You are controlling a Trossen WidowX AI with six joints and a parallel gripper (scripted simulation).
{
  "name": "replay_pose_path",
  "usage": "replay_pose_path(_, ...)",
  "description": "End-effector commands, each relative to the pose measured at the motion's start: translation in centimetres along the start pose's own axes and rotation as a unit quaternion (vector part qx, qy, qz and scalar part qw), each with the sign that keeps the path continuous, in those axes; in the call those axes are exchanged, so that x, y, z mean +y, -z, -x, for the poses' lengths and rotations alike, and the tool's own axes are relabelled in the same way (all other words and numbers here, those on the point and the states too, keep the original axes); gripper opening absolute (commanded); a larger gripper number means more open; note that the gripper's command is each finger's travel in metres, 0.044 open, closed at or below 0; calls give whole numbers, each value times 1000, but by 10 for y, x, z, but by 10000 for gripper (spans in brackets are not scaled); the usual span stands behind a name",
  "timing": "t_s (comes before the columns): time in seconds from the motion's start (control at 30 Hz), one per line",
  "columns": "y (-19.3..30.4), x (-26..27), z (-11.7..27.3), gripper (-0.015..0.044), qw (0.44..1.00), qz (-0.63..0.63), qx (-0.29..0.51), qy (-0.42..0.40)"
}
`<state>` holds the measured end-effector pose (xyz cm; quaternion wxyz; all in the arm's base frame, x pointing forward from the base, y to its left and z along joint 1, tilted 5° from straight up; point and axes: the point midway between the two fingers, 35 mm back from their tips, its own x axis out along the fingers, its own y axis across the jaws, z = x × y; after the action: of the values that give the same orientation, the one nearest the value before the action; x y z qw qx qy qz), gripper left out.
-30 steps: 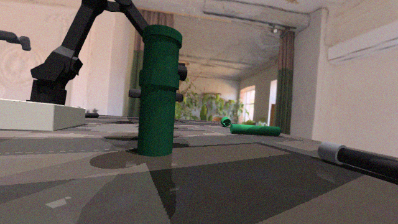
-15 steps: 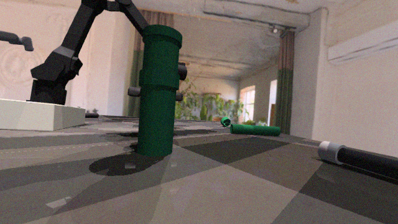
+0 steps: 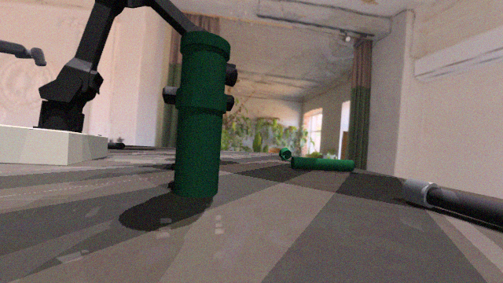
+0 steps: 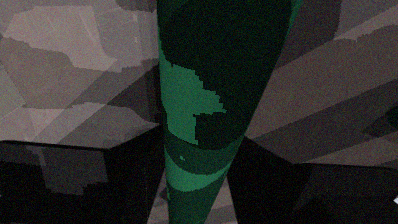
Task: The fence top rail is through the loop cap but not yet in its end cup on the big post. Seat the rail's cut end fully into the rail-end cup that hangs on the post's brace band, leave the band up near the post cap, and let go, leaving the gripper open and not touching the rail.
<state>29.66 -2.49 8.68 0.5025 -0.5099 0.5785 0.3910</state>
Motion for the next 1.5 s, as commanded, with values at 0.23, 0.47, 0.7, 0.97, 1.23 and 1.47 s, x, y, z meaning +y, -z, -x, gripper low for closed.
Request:
replay_pose_path(0.23, 1, 0, 1, 0, 1000, -1, 2, 0)
replay_pose_path(0.47, 1, 0, 2, 0, 1000, -1, 2, 0)
replay_pose_path(0.7, 4, -1, 5, 0, 1000, -1, 2, 0)
replay_pose_path(0.97, 7, -3, 8, 0, 1000, -1, 2, 0)
replay_pose_path(1.23, 10, -5, 9, 0, 1000, 0, 2, 0)
replay_pose_path(1.47, 18, -4, 5, 0, 1000, 1, 2, -2)
